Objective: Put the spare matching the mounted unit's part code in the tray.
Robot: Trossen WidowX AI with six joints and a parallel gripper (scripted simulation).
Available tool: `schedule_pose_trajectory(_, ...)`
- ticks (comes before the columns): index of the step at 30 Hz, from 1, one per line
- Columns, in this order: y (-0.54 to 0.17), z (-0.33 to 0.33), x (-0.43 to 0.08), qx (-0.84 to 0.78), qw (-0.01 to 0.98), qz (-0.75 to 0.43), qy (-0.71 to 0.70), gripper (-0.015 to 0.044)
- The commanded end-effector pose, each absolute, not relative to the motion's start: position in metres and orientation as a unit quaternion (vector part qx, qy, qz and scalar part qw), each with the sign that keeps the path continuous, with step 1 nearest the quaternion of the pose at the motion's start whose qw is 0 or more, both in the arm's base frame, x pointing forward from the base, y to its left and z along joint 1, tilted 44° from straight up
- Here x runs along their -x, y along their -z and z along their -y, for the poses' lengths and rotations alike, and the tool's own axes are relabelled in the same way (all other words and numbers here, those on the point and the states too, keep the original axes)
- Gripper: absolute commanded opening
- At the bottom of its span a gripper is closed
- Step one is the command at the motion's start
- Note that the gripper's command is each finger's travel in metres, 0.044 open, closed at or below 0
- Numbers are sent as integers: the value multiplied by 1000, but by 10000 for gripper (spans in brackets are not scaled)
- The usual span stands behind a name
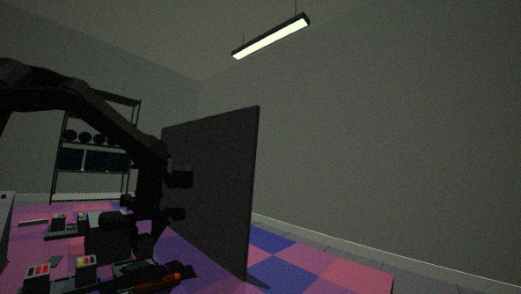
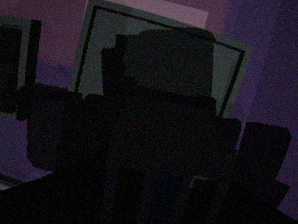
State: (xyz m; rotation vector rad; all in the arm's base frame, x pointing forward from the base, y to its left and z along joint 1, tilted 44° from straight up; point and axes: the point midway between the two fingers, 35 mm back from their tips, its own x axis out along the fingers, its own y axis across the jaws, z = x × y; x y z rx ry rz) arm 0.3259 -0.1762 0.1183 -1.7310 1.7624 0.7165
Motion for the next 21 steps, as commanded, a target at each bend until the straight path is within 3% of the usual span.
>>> schedule_pose_trajectory(1, -114, 178, -325, 646, 280, -657, -271, 0)
schedule_pose_trajectory(21, -102, 192, -321, 647, 278, -657, -269, 0)
